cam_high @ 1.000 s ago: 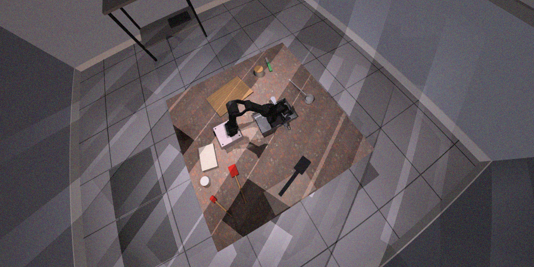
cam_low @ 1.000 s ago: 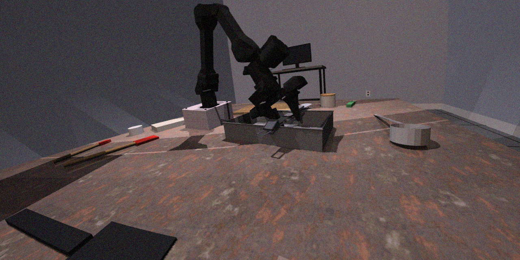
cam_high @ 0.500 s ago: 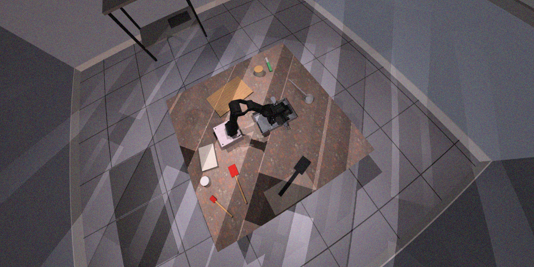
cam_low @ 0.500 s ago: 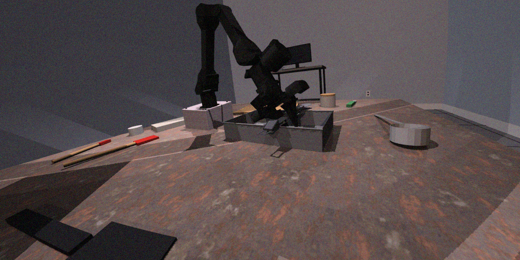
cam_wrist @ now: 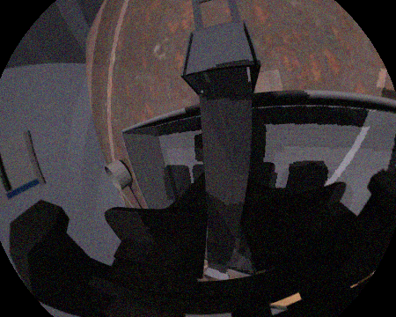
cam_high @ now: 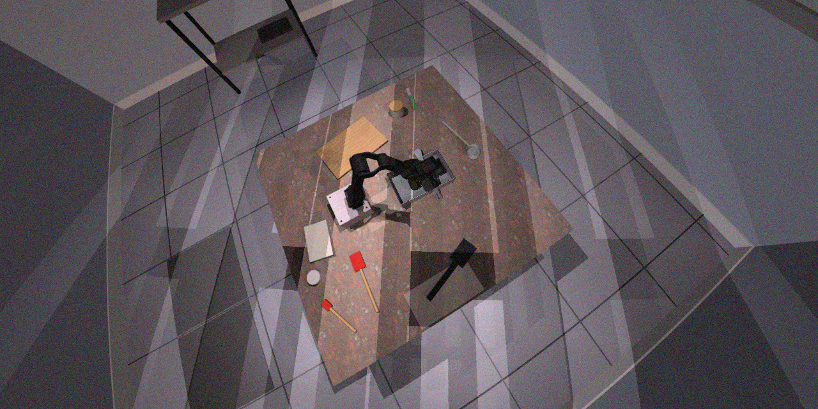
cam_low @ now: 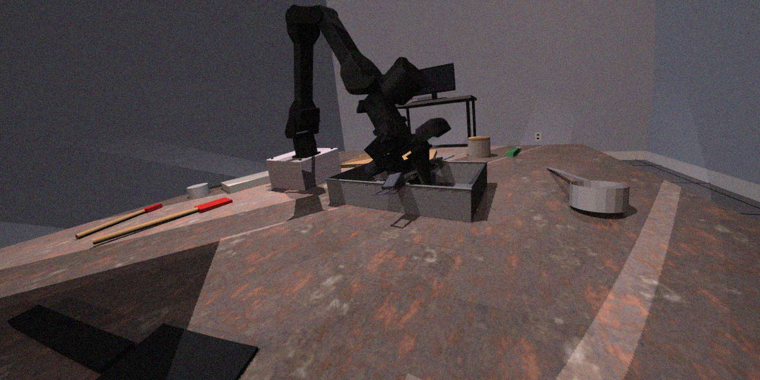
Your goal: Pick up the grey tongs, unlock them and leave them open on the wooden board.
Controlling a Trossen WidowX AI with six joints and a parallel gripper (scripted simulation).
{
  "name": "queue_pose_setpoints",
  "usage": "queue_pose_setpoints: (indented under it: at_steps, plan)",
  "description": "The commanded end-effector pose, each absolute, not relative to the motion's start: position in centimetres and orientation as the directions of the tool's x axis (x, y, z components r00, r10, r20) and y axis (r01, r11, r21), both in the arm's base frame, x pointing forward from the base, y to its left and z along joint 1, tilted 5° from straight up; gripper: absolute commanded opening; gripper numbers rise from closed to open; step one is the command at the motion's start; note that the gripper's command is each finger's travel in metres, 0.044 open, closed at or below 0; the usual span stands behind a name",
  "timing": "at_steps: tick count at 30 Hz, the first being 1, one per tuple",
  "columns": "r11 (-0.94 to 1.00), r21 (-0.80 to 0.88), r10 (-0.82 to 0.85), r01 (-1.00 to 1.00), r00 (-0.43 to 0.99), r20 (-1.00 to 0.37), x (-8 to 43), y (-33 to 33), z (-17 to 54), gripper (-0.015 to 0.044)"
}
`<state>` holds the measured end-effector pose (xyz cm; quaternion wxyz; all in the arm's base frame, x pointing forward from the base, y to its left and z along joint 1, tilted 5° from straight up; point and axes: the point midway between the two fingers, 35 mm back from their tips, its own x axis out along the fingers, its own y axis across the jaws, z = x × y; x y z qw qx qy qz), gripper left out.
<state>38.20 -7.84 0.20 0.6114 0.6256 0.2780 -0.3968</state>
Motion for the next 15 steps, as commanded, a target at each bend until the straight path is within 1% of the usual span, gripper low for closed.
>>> queue_pose_setpoints:
  at_steps: [1,5,15]
  plan:
    - [-0.092,0.567,-0.136,0.818,0.554,-0.821,38.7,-7.7,3.6,-0.0150]
    - [-0.089,0.569,-0.134,0.818,0.556,-0.820,38.1,-7.3,7.7,-0.0150]
    - [-0.089,0.569,-0.134,0.818,0.556,-0.820,38.1,-7.3,7.9,-0.0150]
